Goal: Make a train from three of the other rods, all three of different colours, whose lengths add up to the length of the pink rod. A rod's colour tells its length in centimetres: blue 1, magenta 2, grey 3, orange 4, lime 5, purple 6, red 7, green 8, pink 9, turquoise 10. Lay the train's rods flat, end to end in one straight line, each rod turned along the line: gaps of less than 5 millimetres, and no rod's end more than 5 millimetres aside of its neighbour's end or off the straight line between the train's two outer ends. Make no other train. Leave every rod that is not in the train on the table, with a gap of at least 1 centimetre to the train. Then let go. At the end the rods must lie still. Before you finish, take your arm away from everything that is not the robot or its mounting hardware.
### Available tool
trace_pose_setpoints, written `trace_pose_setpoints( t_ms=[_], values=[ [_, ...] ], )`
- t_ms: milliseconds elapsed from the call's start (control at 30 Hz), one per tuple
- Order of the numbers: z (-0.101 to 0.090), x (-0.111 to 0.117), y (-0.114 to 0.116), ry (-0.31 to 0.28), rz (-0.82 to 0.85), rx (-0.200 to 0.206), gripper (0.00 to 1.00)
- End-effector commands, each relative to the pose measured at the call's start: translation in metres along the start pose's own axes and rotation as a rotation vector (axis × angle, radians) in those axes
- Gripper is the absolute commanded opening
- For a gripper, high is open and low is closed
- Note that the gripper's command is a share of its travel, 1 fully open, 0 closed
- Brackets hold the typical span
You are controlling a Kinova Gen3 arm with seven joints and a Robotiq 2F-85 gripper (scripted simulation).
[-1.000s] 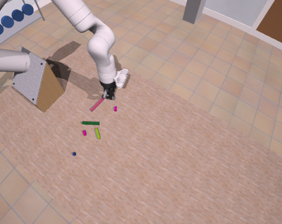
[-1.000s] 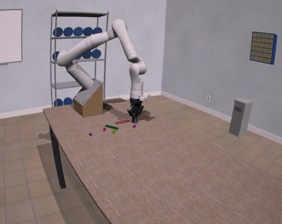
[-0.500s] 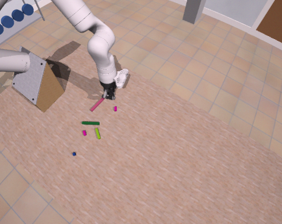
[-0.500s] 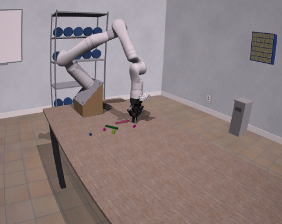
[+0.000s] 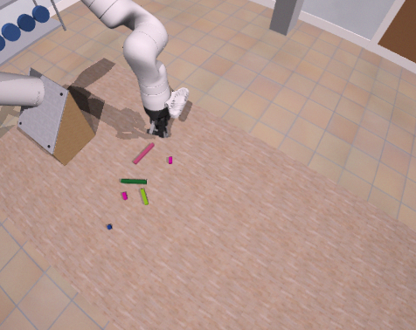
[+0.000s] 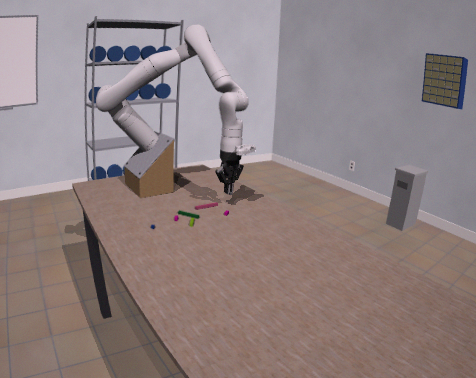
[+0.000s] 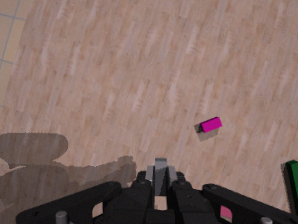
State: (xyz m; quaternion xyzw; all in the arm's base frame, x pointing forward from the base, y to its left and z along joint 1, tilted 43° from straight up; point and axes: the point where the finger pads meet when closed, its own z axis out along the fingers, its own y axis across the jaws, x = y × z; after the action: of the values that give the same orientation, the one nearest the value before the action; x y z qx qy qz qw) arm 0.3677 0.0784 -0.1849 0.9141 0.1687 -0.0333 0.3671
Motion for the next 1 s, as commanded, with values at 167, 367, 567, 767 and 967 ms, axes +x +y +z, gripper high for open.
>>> trace_pose_setpoints(
  t_ms=[167,367,567,767,967],
  values=[
    [-0.046,0.003,-0.003,0.012,-0.001,0.002,0.05],
    [-0.048,0.002,-0.003,0.011,0.000,0.001,0.05],
    [-0.048,0.002,-0.003,0.011,0.000,0.001,0.05],
    [-0.048,0.002,0.005,0.009,-0.010,0.000,0.05],
    [-0.052,0.008,0.029,0.013,-0.062,0.000,0.05]
  ],
)
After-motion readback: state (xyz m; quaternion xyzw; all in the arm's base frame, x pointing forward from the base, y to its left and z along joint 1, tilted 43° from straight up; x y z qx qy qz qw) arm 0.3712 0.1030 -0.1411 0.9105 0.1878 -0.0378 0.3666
